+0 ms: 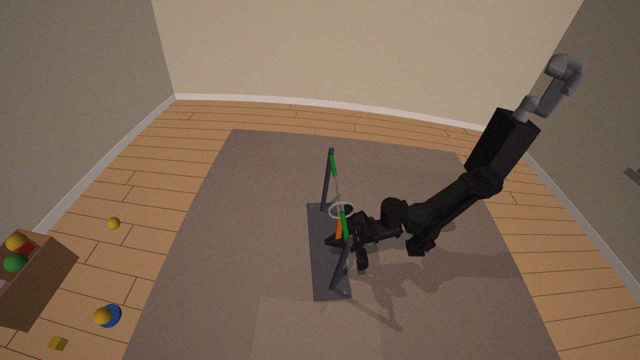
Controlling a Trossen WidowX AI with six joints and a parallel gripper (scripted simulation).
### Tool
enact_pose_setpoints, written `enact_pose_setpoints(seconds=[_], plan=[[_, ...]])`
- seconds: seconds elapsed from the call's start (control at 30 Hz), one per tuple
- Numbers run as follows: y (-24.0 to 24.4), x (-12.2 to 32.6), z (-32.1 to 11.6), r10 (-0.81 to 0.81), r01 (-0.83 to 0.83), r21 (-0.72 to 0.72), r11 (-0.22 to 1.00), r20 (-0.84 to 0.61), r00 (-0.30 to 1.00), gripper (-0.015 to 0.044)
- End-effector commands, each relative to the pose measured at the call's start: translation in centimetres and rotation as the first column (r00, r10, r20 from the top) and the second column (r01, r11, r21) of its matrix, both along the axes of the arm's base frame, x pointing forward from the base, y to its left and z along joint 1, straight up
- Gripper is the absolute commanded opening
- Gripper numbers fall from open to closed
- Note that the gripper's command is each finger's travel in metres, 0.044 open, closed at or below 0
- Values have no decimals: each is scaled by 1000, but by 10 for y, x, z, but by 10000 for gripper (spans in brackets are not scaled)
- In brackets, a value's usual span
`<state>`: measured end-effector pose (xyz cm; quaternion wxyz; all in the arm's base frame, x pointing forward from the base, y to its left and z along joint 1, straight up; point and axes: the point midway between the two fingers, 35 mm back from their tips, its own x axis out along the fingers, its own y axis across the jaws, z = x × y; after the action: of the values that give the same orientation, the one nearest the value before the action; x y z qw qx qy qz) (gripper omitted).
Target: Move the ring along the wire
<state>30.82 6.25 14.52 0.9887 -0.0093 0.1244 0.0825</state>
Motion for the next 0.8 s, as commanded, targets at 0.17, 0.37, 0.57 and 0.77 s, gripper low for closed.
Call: enact_pose_setpoints(seconds=[0.17, 0.37, 0.57, 0.77], plan=[[9, -1, 0, -3, 3, 5, 1000, -1, 1000, -150], [15, -2, 0, 0, 0, 5, 1000, -1, 1000, -150], [21, -2, 0, 2, -2, 6, 1000, -1, 1000, -150], [23, -2, -2, 3, -3, 6, 1000, -1, 1000, -150]])
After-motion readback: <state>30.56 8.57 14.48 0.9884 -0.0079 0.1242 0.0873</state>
